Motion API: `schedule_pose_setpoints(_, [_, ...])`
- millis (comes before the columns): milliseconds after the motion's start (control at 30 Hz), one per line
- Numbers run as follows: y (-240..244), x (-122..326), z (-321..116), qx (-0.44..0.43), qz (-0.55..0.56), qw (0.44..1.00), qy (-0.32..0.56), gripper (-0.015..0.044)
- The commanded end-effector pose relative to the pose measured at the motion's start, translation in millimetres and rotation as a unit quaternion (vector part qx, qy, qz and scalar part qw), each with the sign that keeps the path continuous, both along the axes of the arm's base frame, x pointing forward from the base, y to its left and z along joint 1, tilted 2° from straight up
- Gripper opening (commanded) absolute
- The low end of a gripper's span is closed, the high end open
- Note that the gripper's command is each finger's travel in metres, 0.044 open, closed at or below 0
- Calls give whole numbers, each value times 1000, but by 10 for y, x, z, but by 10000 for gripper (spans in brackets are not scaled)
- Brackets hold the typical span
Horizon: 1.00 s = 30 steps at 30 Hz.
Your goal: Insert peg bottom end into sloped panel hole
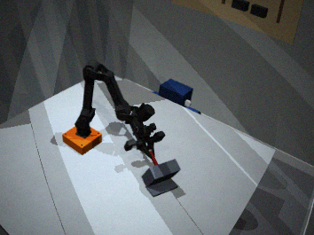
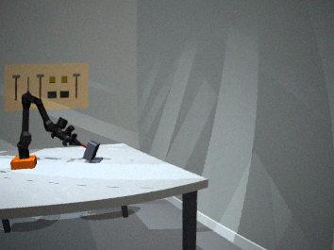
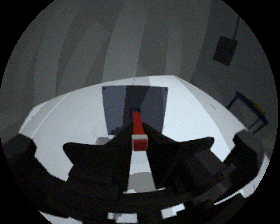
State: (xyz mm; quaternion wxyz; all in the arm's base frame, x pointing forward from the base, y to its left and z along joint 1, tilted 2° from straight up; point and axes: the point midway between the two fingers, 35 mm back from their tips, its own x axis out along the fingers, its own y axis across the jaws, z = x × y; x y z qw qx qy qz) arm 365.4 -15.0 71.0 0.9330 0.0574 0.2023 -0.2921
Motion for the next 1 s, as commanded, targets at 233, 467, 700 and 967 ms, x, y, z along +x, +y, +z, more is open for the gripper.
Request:
schedule_pose_setpoints(233, [-11, 16, -12, 0, -1, 1000, 0, 0])
schedule_pose_setpoints(467, [-13, 38, -27, 0, -1, 1000, 0, 0])
schedule_pose_setpoints(700, [-22, 61, -47, 0, -1, 1000, 0, 0])
schedule_pose_setpoints(967, [-47, 101, -71, 0, -1, 1000, 0, 0])
